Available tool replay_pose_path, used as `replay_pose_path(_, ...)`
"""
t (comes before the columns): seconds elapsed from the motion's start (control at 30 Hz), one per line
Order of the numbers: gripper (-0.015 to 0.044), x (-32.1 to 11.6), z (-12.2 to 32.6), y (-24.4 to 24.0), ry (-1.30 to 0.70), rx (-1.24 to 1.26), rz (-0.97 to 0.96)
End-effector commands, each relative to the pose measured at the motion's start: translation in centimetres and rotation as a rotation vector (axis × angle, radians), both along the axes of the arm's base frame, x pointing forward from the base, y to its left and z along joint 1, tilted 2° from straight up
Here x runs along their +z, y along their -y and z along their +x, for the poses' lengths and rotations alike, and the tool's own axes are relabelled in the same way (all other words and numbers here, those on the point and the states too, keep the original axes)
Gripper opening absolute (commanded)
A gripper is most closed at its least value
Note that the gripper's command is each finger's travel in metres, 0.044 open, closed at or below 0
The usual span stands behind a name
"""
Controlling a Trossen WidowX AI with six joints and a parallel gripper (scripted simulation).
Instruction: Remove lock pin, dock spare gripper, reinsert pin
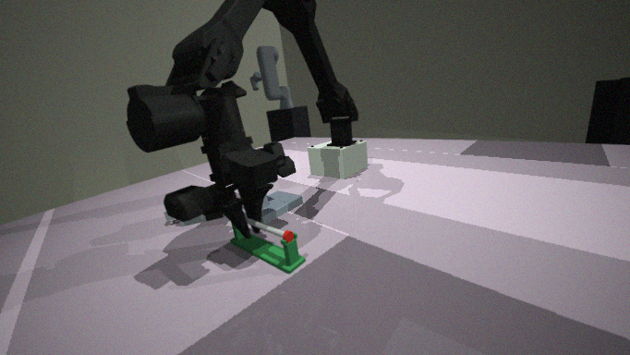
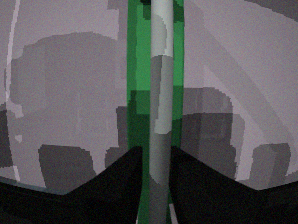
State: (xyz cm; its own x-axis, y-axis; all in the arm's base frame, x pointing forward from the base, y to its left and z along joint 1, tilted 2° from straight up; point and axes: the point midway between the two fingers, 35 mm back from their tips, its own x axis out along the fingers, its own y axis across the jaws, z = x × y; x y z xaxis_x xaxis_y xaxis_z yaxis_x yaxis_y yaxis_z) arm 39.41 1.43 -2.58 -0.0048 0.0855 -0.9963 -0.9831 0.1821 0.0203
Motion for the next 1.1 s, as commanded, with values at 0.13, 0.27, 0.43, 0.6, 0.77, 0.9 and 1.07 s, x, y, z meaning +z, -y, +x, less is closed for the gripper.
replay_pose_path(0.13, 0.0262, 0.0, 0.0, 0.0, 0.002, 0.0, 0.0)
replay_pose_path(0.27, 0.0367, 0.6, 0.0, 0.0, 0.001, 0.0, 0.0)
replay_pose_path(0.43, 0.044, 1.8, -0.1, 0.0, -0.006, 0.0, 0.0)
replay_pose_path(0.6, 0.044, 2.9, -0.2, 0.0, -0.007, 0.0, 0.0)
replay_pose_path(0.77, 0.044, 4.0, -0.2, 0.0, -0.008, 0.0, 0.0)
replay_pose_path(0.9, 0.044, 4.9, -0.2, 0.0, -0.01, 0.0, 0.0)
replay_pose_path(1.07, 0.044, 6.0, -0.3, 0.0, -0.012, 0.0, 0.0)
